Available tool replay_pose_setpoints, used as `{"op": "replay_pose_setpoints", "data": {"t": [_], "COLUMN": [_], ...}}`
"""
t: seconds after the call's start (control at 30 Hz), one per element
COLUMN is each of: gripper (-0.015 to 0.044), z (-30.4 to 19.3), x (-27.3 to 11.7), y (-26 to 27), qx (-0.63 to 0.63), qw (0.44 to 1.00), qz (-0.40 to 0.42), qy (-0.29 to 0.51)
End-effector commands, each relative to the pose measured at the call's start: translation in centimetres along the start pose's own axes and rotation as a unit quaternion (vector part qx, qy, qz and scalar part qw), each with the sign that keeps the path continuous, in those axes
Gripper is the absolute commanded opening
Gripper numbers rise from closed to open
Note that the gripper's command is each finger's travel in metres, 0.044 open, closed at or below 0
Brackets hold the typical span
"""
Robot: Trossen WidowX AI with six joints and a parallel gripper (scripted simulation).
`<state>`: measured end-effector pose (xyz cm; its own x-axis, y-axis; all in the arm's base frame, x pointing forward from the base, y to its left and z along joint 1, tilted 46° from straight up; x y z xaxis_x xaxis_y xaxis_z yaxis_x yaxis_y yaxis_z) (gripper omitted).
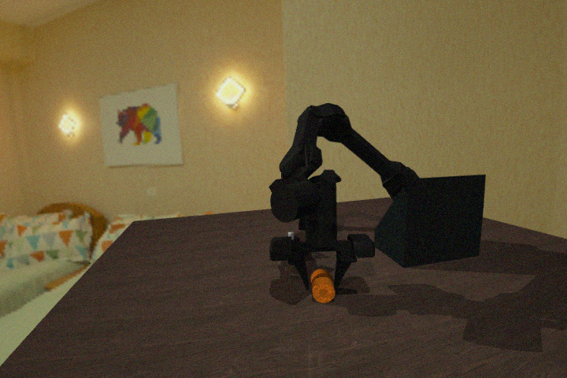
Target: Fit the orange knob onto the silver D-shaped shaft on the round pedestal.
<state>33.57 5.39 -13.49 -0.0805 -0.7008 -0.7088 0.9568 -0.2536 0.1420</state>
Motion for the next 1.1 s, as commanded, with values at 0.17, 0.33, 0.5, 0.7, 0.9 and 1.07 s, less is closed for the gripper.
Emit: {"op": "replay_pose_setpoints", "data": {"t": [0.17,0.33,0.5,0.7,0.9,1.07], "gripper": [0.026,0.026,0.026,0.0418,0.044,0.044], "z": [0.0,0.0,0.0,0.0,0.0,-0.1], "x": [-0.1,-0.1,-0.1,-0.1,-0.1,-1.4], "y": [0.0,0.0,0.0,0.0,0.0,0.1], "qx": [0.0,0.0,0.0,0.0,0.0,-0.001], "qw": [1.0,1.0,1.0,1.0,1.0,1.0], "qz": [0.0,0.0,0.0,0.0,0.0,0.0], "qy": [0.0,0.0,0.0,0.0,0.0,0.001]}}
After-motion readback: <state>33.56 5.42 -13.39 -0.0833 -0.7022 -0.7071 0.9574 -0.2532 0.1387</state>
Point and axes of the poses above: the point midway between the two fingers, 35 mm back from their tips, its own x axis out along the fingers, its own y axis across the jaws, z = x × y, the point moved 2 cm from there along -x, back along the fingers, and after that the axes turned 1 degree about -x, right-handed, at the moved point
